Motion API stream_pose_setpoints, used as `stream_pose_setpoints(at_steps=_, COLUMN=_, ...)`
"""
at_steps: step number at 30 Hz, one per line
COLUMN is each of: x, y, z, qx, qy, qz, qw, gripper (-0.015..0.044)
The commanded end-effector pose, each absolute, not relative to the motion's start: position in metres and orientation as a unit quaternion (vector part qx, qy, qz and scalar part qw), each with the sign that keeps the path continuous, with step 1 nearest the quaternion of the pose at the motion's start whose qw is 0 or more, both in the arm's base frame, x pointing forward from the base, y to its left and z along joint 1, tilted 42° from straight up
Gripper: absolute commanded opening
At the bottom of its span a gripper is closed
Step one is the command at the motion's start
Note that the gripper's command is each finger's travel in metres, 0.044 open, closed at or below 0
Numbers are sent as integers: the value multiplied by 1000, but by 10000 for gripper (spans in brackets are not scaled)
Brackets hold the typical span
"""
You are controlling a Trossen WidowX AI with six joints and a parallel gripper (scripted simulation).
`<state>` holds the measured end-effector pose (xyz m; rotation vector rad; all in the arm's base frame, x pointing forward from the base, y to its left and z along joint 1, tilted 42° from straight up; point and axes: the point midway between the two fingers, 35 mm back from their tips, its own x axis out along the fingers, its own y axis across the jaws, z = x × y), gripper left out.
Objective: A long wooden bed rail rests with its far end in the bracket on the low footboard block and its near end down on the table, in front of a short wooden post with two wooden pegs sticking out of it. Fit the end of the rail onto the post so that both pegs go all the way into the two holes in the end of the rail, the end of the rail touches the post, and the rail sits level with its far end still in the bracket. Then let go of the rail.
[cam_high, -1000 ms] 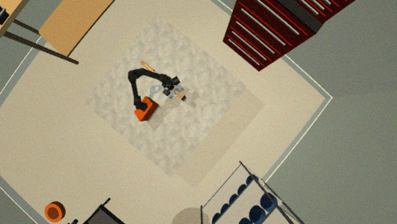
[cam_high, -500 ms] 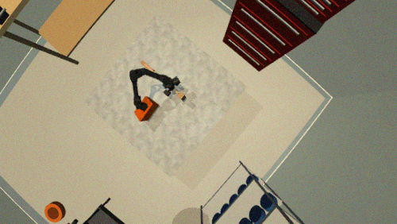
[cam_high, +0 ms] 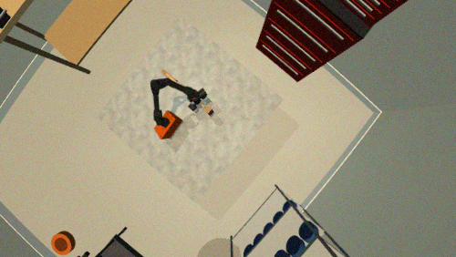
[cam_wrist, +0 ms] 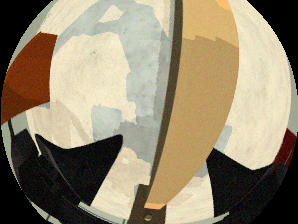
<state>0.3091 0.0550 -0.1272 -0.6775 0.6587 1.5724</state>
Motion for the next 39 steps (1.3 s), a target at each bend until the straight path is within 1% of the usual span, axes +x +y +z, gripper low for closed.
stream_pose_setpoints(at_steps=1, x=308, y=56, z=-128, qx=-290, qy=286, qz=680, qw=610, gripper=361)
stream_pose_setpoints(at_steps=12, x=308, y=56, z=-128, qx=-290, qy=286, qz=680, qw=610, gripper=72)
stream_pose_setpoints(at_steps=19, x=308, y=56, z=-128, qx=-290, qy=286, qz=680, qw=610, gripper=26)
stream_pose_setpoints(at_steps=20, x=308, y=56, z=-128, qx=-290, qy=286, qz=680, qw=610, gripper=0)
stream_pose_setpoints(at_steps=39, x=309, y=53, z=-125, qx=-290, qy=286, qz=680, qw=610, gripper=0)
